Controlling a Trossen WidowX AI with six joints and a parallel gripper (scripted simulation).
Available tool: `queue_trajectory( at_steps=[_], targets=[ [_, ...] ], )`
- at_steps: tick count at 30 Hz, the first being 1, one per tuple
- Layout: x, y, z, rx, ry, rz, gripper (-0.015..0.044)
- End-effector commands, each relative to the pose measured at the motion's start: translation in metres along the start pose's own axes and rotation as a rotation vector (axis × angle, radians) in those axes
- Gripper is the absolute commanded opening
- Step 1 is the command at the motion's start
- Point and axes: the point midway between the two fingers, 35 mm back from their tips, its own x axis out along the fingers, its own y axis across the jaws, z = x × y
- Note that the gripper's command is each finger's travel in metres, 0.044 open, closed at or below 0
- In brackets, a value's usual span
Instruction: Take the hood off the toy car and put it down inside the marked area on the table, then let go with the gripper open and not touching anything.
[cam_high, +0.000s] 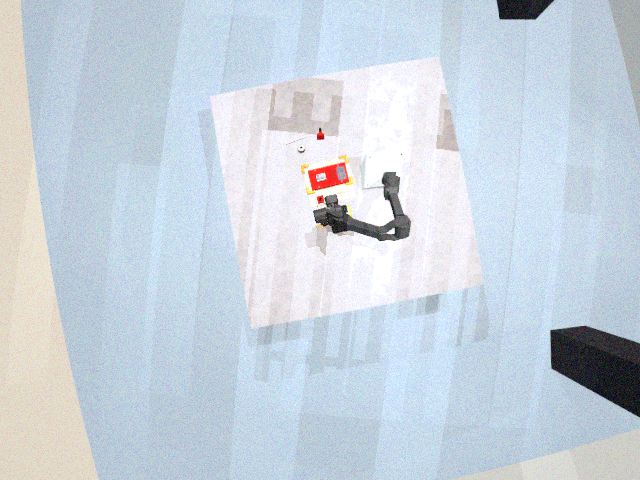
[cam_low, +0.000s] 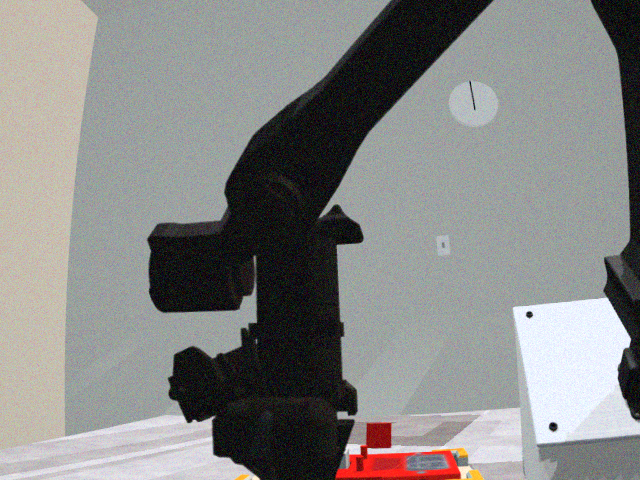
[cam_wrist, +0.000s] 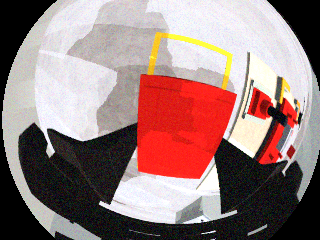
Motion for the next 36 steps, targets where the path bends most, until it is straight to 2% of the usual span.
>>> queue_trajectory(
  at_steps=[1,26,36],
  targets=[
    [0.003,0.000,-0.001,0.007,0.002,0.003,0.0000],
    [0.015,0.000,-0.001,0.007,0.002,0.004,0.0000],
    [0.013,0.001,0.000,0.000,0.000,0.004,0.0263]
  ],
)
